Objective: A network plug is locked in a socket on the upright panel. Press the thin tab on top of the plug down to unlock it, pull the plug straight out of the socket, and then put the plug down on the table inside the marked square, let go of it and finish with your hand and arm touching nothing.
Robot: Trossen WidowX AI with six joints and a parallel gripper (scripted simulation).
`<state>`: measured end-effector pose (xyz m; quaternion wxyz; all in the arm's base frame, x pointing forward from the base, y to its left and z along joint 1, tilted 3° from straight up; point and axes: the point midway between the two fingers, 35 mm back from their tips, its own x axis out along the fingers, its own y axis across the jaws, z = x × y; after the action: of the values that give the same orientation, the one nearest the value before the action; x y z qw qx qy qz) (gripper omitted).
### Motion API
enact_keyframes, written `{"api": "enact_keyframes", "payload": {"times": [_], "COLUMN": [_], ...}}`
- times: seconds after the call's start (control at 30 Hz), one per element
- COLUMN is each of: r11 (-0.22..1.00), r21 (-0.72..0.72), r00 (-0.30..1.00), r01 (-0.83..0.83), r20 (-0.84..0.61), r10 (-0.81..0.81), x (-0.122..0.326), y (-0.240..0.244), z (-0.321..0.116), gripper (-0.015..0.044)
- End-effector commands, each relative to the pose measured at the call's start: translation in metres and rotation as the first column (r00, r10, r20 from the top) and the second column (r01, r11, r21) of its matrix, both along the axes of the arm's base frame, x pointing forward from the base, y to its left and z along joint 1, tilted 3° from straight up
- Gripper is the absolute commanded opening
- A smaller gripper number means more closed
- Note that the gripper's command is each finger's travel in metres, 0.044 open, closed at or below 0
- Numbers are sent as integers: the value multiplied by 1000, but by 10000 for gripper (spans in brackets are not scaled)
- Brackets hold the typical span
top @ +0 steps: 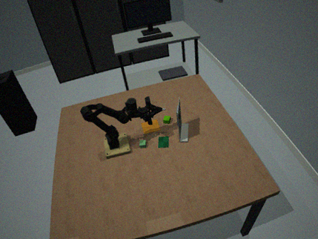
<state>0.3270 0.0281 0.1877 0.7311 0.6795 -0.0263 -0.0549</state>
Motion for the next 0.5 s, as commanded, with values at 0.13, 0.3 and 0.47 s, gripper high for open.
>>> {"api": "enact_keyframes", "payload": {"times": [0.13, 0.3, 0.47], "r11": [997, 992, 985], "r21": [-10, -13, -12], "r00": [987, 965, 932], "r01": [-81, -128, -173], "r20": [-139, -233, -325], "r10": [79, 122, 160], "x": [5, 4, 1], "y": [19, 30, 40], "z": [-19, -33, -46], "gripper": [0, 0, 0]}}
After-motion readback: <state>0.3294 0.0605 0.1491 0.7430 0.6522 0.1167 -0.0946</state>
